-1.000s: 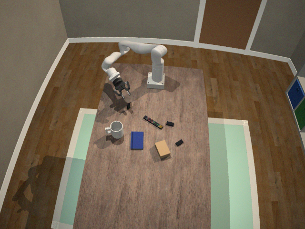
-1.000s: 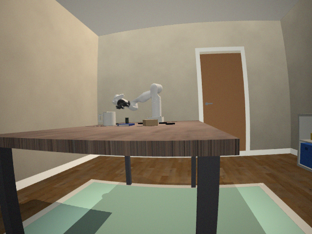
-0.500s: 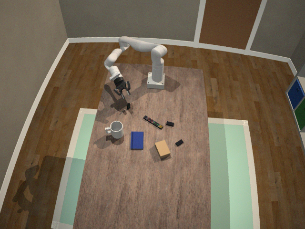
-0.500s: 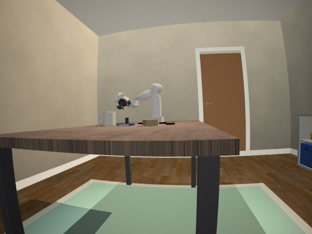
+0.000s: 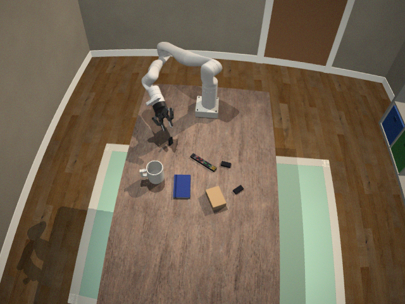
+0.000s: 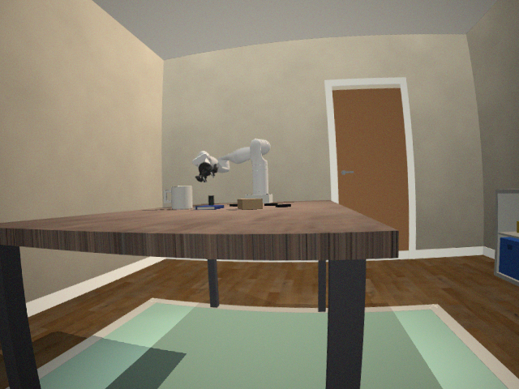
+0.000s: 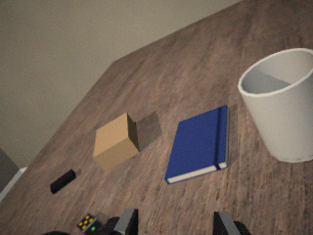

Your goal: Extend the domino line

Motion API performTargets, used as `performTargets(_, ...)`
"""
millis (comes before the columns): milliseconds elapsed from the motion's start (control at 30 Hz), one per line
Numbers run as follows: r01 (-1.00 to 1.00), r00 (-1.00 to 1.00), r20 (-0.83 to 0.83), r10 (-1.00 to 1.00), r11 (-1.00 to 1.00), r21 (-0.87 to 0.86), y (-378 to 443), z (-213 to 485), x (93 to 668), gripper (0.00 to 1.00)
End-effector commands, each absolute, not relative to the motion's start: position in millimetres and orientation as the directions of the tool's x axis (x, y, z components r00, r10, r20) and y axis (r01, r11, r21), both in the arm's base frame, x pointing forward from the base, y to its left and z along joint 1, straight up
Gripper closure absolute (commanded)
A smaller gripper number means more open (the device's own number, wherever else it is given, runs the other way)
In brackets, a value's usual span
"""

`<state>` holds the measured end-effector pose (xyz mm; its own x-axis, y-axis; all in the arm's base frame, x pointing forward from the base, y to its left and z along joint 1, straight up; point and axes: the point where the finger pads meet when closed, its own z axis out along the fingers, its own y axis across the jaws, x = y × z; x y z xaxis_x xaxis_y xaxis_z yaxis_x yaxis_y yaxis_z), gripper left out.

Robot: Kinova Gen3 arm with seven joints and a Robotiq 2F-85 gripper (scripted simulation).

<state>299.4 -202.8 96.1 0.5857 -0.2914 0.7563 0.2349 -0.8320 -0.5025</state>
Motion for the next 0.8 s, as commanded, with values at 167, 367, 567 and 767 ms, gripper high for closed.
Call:
performTargets(167, 0.126, 0.613, 0.703, -0.362, -0.833, -0.539, -202.6, 96.6, 299.7, 0.52)
performTargets(367, 0.08, 0.623, 0.678, -0.391, -0.83, -0.552, -202.7, 96.1, 300.1, 0.52)
performTargets(567, 0.012, 0.632, 0.641, -0.435, -0.822, -0.569, -202.4, 96.1, 300.3, 0.52)
performTargets(767, -0.056, 0.639, 0.603, -0.477, -0.811, -0.583, -202.6, 95.8, 300.4, 0.52)
